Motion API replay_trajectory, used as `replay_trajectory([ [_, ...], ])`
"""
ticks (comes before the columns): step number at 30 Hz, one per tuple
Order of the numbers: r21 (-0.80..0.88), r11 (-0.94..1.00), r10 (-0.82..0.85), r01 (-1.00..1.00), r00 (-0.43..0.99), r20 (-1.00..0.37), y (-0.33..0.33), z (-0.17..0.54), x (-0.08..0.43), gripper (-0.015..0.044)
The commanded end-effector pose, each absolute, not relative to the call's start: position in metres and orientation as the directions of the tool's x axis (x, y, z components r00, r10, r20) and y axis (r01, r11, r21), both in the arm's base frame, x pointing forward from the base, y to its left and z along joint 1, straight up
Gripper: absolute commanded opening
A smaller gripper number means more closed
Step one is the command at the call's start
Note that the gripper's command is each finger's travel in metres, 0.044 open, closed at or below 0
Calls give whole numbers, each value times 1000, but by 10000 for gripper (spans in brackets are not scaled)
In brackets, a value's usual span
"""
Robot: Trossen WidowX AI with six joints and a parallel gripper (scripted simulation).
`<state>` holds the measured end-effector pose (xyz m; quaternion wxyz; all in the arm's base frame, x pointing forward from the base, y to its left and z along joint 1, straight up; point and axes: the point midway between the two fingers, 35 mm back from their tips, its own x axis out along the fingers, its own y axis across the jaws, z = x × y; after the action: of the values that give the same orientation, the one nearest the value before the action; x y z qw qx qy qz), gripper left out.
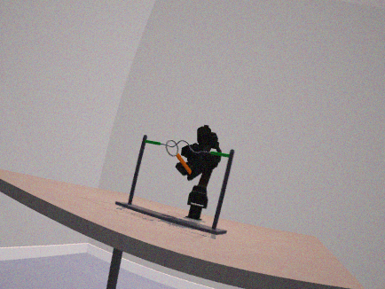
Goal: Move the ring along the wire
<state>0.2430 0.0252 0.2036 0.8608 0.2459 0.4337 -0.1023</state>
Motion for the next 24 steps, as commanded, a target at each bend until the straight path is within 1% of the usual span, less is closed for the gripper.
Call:
replay_trajectory([
  [1, 412, 814, 75, 408, 631, -773, 39, 212, 250, -150],
  [12, 525, 732, 119, 433, 678, -725, 60, 225, 262, -150],
  [24, 538, 735, 125, 413, 697, -706, 68, 231, 267, -150],
])
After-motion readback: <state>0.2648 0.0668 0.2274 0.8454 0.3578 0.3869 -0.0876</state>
